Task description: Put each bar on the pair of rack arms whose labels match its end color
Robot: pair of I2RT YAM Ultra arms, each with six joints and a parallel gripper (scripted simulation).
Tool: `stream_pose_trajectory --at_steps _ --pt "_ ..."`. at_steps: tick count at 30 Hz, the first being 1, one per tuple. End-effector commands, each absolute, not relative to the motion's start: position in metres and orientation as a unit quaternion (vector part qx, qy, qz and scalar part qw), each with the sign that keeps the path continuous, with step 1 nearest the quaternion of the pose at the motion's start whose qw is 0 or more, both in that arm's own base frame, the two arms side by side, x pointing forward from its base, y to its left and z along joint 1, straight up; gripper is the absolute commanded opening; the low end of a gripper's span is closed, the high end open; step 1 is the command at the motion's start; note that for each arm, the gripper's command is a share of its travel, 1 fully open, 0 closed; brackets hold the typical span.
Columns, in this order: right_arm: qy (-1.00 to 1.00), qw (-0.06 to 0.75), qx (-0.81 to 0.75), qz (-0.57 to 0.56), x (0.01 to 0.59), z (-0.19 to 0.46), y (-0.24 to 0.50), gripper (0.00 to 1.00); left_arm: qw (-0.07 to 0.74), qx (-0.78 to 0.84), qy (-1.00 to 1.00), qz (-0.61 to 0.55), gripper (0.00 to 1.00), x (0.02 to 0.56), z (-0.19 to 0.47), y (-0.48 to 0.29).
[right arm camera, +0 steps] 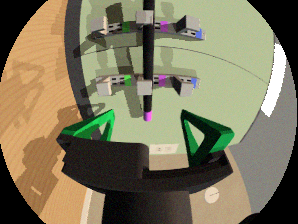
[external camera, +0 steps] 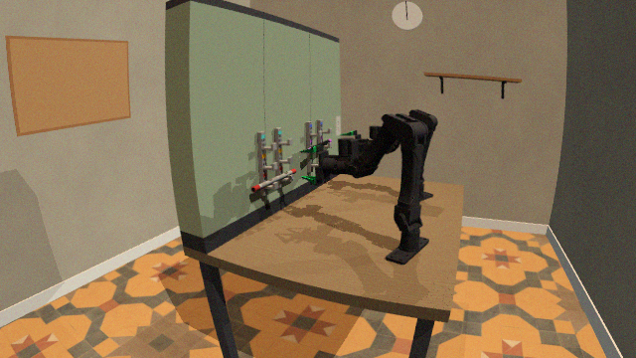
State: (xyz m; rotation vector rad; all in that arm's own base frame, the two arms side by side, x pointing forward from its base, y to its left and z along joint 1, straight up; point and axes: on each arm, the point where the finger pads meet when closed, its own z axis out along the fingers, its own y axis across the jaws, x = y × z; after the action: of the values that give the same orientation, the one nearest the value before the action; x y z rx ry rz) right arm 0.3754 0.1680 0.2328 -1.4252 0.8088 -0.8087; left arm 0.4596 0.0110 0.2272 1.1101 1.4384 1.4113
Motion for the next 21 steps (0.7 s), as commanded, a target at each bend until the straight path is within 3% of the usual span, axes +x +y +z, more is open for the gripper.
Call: stream_pose_trajectory --at_steps 1,21 --pt "0.356 0.611 -0.611 -0.356 0.37 0.238 0.168 1.0 0.424 0.424 0.566 0.566 1.0 0.456 0.242 0.014" --pt "0.356 0.611 -0.611 -0.356 0.345 0.24 0.189 1.0 0.424 0.424 0.566 0.566 1.0 0.456 0.242 0.014"
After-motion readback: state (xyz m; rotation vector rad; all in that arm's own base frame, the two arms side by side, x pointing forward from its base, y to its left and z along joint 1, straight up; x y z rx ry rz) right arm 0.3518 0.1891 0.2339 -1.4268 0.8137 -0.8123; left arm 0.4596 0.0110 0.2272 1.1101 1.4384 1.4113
